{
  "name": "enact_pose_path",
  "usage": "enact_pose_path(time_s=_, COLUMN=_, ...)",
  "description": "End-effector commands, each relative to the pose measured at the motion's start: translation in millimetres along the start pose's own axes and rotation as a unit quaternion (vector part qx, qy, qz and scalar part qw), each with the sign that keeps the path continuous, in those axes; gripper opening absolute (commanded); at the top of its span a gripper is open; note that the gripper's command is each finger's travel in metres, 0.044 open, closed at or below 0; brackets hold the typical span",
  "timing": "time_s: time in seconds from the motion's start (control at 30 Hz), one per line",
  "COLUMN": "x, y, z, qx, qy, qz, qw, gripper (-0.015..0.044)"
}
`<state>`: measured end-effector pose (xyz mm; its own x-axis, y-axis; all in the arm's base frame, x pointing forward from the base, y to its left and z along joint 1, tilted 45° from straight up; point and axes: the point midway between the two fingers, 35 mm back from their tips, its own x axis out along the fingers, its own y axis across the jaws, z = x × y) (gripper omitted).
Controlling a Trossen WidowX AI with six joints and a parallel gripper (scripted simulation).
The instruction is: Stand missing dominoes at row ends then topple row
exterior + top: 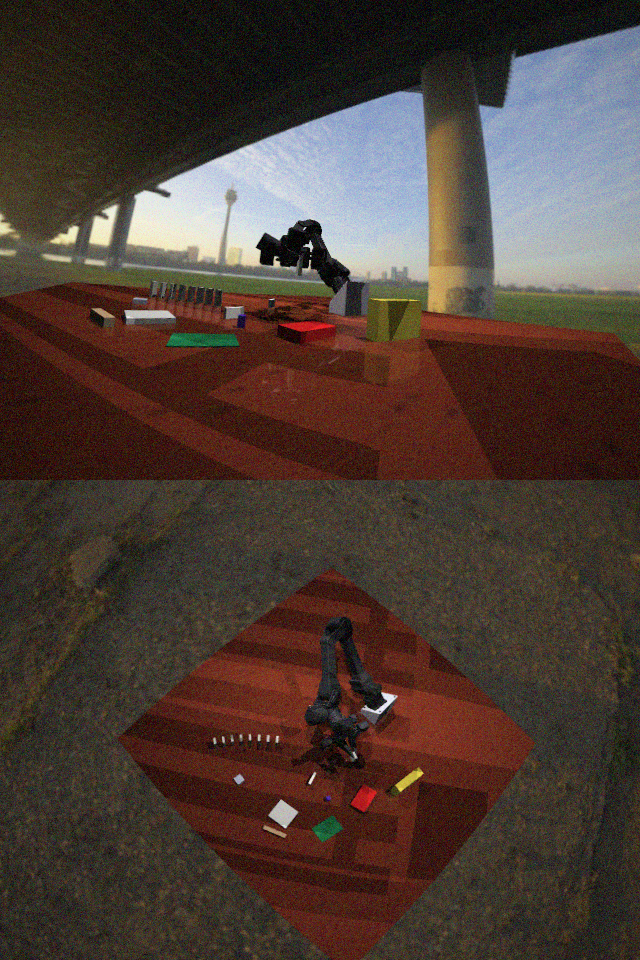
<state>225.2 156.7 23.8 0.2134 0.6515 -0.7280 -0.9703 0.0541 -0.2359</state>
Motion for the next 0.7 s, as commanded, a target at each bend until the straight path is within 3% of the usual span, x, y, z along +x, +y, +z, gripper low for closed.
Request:
enact_pose_path(time_s=0.0, x=-1, y=-1, z=2, qx=-0.004, qy=-0.004, qz=-0.002, qw=1.000, gripper=0.0025)
enact_pose_path(time_s=0.67, x=11, y=-8, z=-51, qx=-0.004, qy=0.005, qz=0.002, qw=1.000, gripper=0.0025)
